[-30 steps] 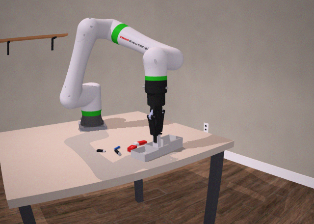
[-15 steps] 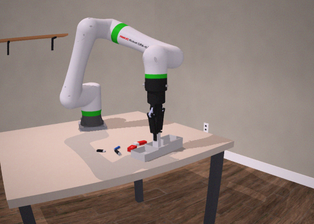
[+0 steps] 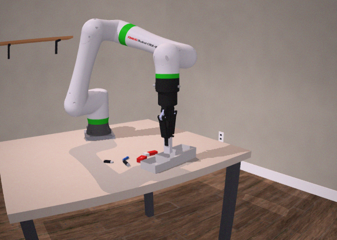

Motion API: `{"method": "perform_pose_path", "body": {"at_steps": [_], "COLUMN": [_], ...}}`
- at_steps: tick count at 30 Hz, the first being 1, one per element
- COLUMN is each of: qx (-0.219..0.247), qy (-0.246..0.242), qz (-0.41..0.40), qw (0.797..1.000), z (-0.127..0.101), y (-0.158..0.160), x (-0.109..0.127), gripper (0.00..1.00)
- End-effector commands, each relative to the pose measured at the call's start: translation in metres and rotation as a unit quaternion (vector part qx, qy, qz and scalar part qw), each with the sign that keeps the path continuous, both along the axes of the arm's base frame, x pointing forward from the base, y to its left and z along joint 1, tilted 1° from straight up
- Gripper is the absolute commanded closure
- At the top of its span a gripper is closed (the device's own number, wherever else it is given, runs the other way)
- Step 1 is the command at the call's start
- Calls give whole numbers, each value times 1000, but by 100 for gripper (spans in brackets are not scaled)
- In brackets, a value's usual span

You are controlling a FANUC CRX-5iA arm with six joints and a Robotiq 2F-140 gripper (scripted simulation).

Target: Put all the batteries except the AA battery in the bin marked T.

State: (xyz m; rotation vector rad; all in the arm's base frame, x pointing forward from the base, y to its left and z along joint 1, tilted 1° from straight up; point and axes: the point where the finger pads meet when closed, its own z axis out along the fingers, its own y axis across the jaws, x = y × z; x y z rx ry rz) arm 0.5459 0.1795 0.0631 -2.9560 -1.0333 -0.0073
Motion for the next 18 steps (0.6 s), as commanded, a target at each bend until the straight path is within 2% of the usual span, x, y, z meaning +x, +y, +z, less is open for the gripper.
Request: {"method": "perform_pose_path", "body": {"at_steps": [1, 7, 18], "qx": [0, 0, 0], "qy": [0, 0, 0], "qz": [0, 0, 0], "qw": [1000, 1000, 1000], "z": [5, 29, 30], "y": [0, 0, 32], "x": [0, 0, -14], "gripper": [95, 95, 95]}}
